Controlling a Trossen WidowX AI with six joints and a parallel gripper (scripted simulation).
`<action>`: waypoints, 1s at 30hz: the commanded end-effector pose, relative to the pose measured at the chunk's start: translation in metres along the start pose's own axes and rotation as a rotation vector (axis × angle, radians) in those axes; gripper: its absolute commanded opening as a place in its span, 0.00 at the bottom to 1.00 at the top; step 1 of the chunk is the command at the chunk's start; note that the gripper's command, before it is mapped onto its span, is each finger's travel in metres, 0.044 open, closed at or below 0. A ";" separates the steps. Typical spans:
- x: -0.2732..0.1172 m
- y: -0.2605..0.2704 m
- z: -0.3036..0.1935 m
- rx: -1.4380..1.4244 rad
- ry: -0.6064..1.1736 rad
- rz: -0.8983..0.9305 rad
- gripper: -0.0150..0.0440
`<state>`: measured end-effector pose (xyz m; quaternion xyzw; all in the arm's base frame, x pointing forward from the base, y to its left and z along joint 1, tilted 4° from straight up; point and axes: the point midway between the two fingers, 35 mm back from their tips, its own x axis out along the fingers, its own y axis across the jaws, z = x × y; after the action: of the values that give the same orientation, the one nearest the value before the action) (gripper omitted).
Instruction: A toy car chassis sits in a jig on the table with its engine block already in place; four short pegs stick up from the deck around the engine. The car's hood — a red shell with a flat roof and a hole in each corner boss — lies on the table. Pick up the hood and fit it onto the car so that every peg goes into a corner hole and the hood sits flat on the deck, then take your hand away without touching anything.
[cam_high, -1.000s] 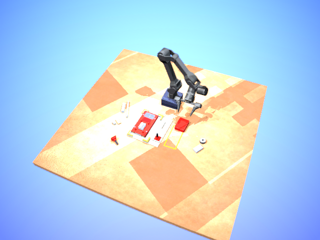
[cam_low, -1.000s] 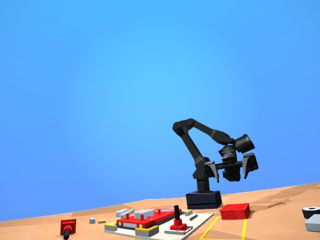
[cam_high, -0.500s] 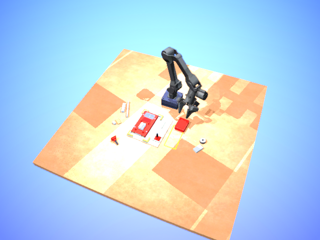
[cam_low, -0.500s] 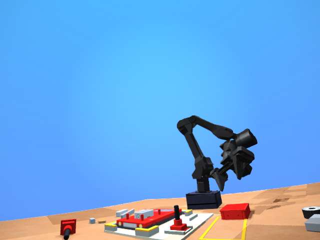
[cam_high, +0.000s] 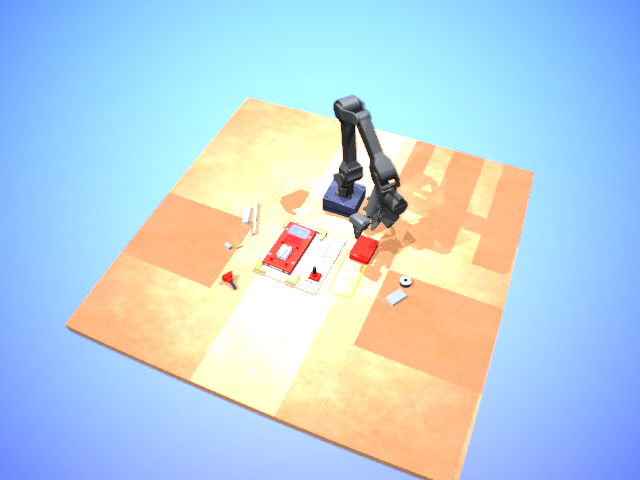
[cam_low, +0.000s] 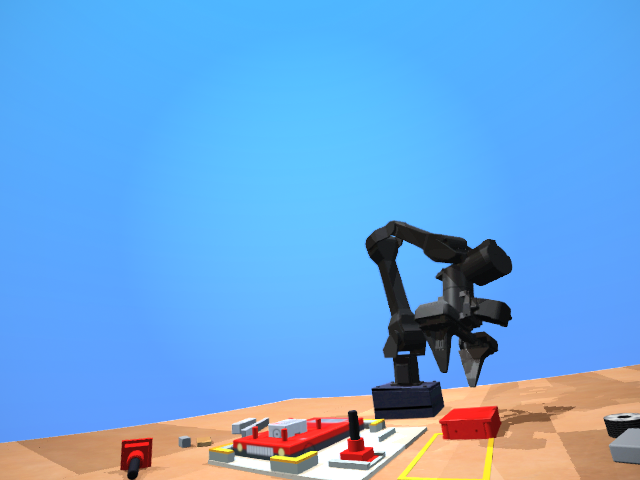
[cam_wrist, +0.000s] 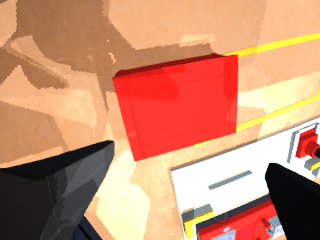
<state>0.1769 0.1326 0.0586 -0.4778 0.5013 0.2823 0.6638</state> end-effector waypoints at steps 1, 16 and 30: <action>-0.001 -0.018 0.009 0.916 0.110 0.249 1.00; -0.002 -0.028 0.012 1.292 0.196 0.340 1.00; 0.002 -0.027 0.012 1.292 0.196 0.340 1.00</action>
<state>0.2049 0.1327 0.0683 0.0741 0.6954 -0.0177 0.7146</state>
